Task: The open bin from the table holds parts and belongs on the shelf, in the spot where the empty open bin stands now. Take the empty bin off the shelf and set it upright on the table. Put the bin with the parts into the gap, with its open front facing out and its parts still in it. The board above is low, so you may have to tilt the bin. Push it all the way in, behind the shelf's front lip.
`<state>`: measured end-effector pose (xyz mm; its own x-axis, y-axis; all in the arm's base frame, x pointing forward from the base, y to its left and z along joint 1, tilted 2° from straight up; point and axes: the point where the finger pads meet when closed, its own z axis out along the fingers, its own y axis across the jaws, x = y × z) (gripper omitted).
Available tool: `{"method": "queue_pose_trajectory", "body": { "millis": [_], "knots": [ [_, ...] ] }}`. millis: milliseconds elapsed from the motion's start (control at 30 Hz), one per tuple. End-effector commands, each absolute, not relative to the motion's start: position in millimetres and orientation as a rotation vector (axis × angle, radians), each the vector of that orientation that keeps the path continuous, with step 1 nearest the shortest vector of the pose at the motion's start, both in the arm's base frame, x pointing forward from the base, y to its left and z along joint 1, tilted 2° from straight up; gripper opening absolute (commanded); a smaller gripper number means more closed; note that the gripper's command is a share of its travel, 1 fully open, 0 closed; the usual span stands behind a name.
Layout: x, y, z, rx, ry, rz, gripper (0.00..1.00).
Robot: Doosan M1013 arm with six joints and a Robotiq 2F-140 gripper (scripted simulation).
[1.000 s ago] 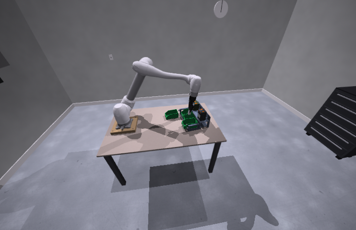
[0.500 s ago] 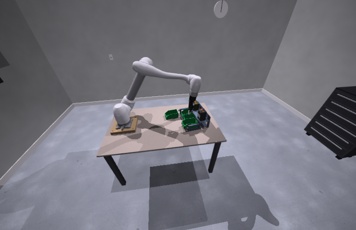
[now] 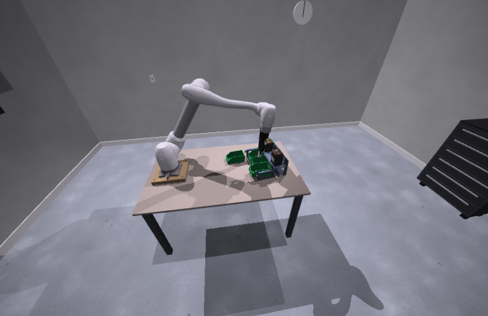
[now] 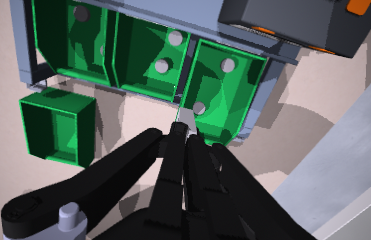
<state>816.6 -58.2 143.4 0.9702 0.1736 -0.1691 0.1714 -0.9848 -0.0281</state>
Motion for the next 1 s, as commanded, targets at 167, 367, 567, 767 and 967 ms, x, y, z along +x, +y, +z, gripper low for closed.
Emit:
{"method": "queue_pose_trajectory", "body": {
  "millis": [167,367,567,767,967],
  "knots": [
    [813.3,-60.9,143.2,-3.092,-0.351,0.259,0.1],
    [790.8,-77.8,140.2,-2.97,-0.848,0.198,0.1],
    [750.5,-102.7,134.0,-2.845,-1.21,0.164,0.1],
    [723.6,-116.2,129.4,-2.681,-1.551,0.137,0.1],
    [700.6,-126.2,125.0,-2.463,-1.896,0.106,0.1]
  ]
}}
